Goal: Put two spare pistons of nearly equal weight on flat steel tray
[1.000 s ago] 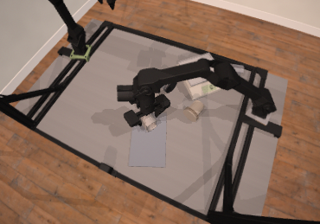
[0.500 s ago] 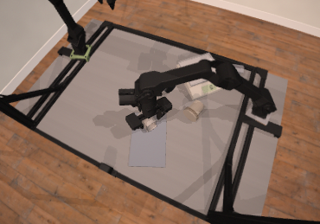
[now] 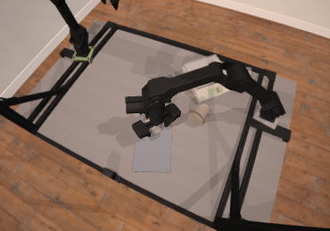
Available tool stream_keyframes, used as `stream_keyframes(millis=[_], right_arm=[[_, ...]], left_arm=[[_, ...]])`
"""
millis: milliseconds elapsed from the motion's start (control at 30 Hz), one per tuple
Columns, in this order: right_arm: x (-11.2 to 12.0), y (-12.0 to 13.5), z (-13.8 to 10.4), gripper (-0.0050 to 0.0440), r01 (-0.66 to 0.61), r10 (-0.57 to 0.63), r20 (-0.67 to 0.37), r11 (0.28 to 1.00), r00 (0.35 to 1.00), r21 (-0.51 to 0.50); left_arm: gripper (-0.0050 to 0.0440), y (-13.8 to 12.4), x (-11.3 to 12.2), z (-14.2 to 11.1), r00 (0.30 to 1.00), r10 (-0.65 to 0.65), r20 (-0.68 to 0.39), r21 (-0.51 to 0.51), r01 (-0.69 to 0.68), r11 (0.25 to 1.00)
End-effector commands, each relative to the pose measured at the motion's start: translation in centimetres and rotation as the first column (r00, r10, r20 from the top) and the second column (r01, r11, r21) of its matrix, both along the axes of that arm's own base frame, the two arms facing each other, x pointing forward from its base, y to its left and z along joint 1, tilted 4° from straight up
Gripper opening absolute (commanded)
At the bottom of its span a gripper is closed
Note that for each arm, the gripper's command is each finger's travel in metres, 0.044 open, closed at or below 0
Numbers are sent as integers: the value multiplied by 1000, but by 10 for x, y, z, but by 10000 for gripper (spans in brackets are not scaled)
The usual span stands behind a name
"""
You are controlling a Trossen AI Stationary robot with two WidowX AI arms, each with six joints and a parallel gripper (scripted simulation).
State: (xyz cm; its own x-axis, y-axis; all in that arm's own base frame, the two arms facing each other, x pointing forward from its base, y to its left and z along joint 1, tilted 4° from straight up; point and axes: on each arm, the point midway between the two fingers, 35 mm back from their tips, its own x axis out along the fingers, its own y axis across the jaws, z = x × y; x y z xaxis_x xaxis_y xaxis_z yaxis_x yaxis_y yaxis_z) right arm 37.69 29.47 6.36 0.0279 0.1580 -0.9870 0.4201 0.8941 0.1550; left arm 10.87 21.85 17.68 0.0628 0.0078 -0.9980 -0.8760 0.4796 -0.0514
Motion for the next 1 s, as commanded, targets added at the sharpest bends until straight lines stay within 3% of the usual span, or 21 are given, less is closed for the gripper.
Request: stream_keyframes(millis=[0, 700, 967], right_arm=[[-8, 3, 4, 378, -1, 1, 7, 1000, 1000, 0], [-28, 8, 6, 378, -1, 1, 7, 1000, 1000, -1], [-53, -12, 30, 378, -1, 1, 7, 1000, 1000, -1]], left_arm=[[440, 0, 0, 0, 1000, -1, 1, -2, 1, 1000], [440, 0, 0, 0, 1000, -1, 1, -2, 1, 1000], [440, 0, 0, 0, 1000, -1, 1, -2, 1, 1000]])
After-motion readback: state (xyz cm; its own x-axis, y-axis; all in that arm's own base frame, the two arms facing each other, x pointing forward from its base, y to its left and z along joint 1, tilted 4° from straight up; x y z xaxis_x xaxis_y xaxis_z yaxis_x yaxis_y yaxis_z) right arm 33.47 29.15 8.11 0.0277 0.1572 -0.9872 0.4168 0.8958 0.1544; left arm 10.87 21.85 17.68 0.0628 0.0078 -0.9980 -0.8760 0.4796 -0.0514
